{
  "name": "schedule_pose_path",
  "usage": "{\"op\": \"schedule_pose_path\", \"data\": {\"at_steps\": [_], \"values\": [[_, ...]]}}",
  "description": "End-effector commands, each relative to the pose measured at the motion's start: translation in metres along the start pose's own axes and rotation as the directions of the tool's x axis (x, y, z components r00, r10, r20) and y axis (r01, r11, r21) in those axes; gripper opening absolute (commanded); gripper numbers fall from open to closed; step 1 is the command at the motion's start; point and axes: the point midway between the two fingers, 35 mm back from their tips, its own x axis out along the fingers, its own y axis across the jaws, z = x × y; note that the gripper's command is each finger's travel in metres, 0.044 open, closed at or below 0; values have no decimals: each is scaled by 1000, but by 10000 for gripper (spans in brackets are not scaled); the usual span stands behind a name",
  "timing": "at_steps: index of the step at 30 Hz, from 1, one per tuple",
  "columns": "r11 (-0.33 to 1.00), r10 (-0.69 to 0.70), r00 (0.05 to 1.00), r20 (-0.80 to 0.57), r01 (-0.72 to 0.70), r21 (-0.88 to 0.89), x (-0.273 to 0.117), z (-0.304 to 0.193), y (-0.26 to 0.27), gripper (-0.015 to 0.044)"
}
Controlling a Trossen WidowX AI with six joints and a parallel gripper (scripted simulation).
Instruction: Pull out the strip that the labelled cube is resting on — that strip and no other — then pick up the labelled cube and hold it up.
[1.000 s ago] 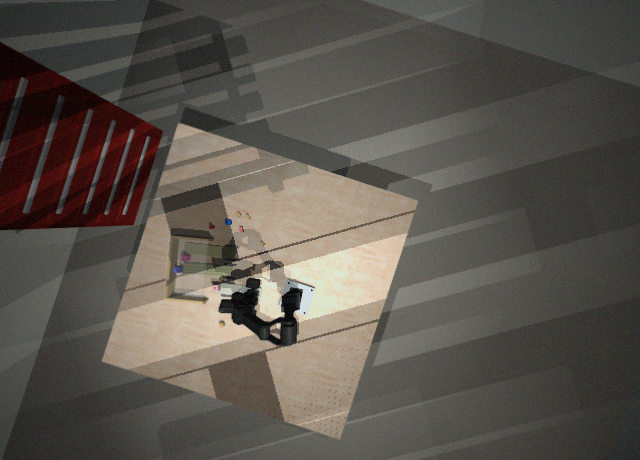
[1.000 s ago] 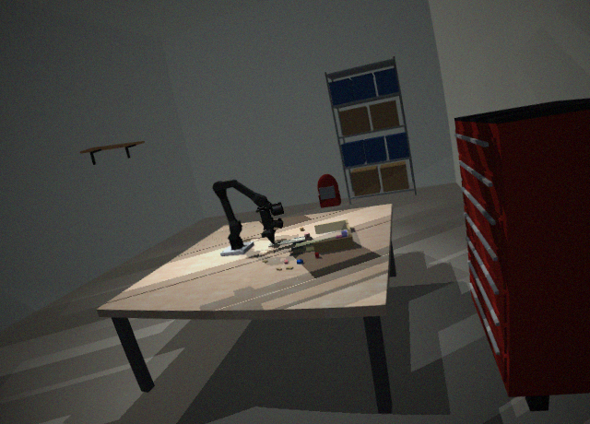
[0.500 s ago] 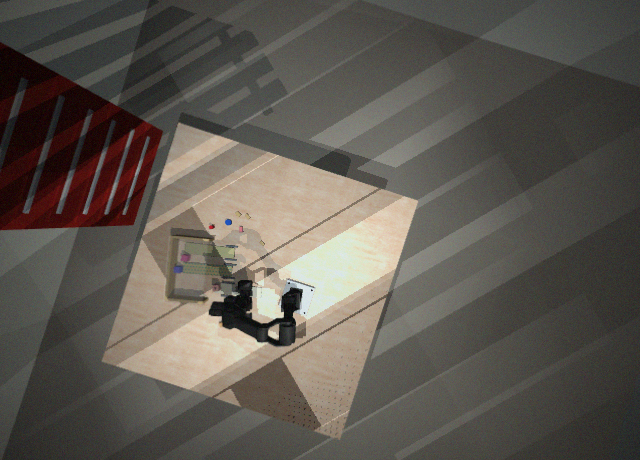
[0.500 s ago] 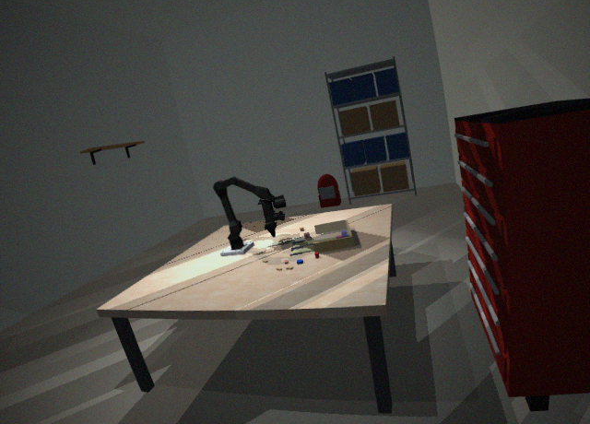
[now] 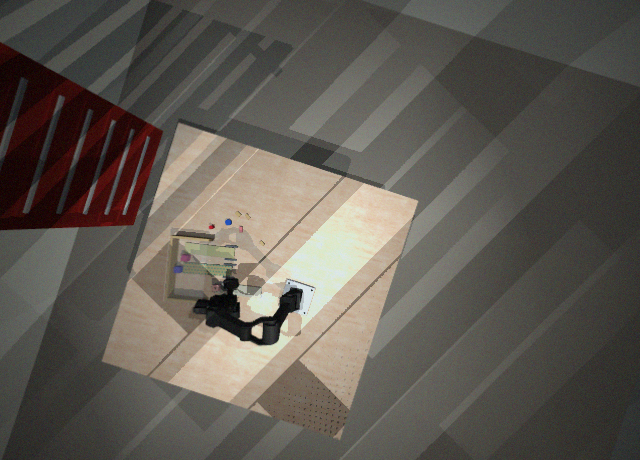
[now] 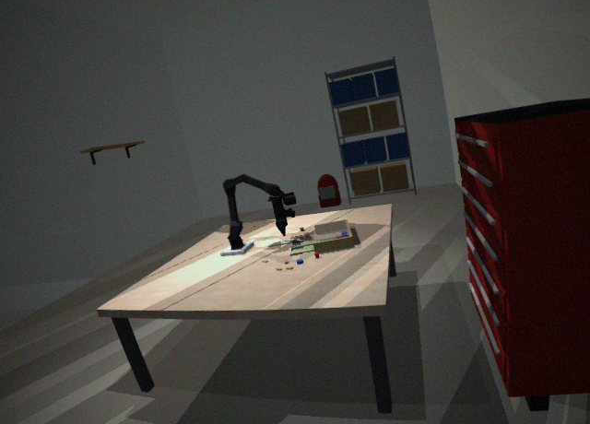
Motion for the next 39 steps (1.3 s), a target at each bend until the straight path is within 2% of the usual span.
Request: {"op": "schedule_pose_path", "data": {"at_steps": [1,29,36,39], "values": [[1000,-2,1000,-1,2,-3,-2,14,-3,440],[1000,-4,1000,8,4,-4,-16,122,-26,440],[1000,-4,1000,8,4,-4,-8,123,-26,256],[1000,-4,1000,8,4,-4,-3,123,-26,250]]}}
